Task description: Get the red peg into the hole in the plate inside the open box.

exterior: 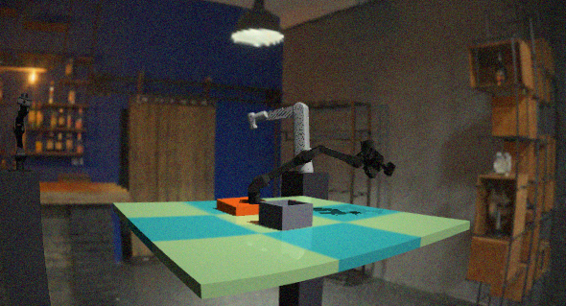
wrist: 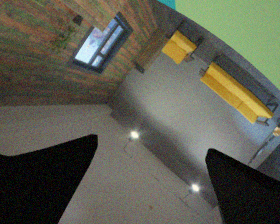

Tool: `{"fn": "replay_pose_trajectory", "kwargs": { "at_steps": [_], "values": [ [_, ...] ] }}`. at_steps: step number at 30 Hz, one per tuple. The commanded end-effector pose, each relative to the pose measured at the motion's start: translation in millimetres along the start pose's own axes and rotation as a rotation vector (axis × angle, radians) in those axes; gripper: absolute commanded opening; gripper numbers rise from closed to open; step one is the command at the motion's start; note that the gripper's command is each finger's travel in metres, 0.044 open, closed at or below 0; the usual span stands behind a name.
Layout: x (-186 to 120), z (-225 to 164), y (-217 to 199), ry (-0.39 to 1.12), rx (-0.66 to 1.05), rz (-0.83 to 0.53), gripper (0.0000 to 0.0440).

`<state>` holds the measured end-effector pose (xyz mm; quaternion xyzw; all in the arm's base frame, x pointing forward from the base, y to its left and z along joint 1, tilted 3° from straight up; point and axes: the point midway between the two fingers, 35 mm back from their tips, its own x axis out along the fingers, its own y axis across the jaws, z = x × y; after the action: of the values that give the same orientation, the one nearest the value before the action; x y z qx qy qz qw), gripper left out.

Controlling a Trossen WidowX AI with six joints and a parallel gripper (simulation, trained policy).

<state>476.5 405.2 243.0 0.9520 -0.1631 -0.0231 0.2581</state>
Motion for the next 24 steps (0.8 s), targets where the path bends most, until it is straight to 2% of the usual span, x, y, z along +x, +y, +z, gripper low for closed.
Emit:
{"fn": "replay_pose_trajectory", "kwargs": {
  "at_steps": [1, 2, 13, 24],
  "values": [
    [1, -1, -1, 0.006, -0.031, -0.014, 0.0424],
    [3, -1, -2, 0.011, -0.062, -0.029, 0.0440],
    [24, 2, -4, 0.053, -0.406, -0.189, 0.0440],
    [39, 25, -1, 0.066, -0.732, -0.384, 0.0440]
  ]
}}
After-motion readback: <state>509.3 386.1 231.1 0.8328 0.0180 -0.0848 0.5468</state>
